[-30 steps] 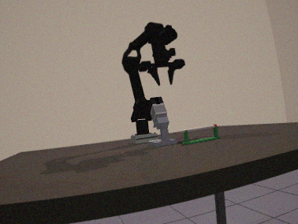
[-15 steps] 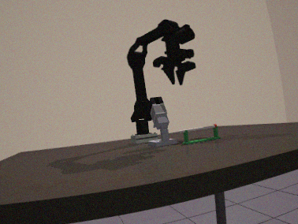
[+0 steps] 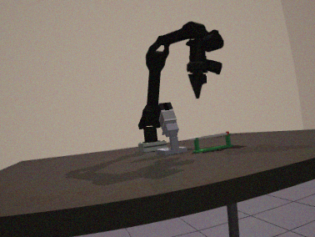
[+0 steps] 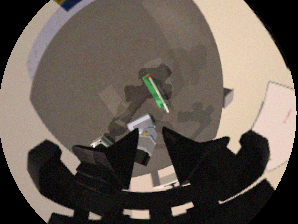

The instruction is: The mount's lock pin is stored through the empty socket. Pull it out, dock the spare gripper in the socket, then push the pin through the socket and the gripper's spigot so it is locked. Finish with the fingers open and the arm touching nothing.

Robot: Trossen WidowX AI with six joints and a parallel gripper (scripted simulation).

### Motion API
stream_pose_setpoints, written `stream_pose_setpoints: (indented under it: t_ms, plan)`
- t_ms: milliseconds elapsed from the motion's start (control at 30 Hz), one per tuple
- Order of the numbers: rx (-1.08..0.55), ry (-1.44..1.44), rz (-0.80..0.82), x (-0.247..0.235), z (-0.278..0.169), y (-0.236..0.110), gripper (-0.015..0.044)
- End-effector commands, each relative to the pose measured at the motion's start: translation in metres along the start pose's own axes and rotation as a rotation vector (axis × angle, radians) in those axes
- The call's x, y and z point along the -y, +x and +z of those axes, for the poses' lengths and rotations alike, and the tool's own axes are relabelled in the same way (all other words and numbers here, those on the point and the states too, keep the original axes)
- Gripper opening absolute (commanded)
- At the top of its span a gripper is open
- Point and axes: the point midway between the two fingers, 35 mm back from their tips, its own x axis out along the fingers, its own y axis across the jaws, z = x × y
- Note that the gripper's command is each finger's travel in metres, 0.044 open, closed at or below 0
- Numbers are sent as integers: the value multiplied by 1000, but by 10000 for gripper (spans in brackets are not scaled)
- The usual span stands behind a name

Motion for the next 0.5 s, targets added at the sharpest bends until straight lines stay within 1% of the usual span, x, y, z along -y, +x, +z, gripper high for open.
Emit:
stream_pose_setpoints:
  t_ms: [0,467]
  plan:
    - [-84,-521,0,48,26,41,180]
    - [-86,-533,1,50,29,42,180]
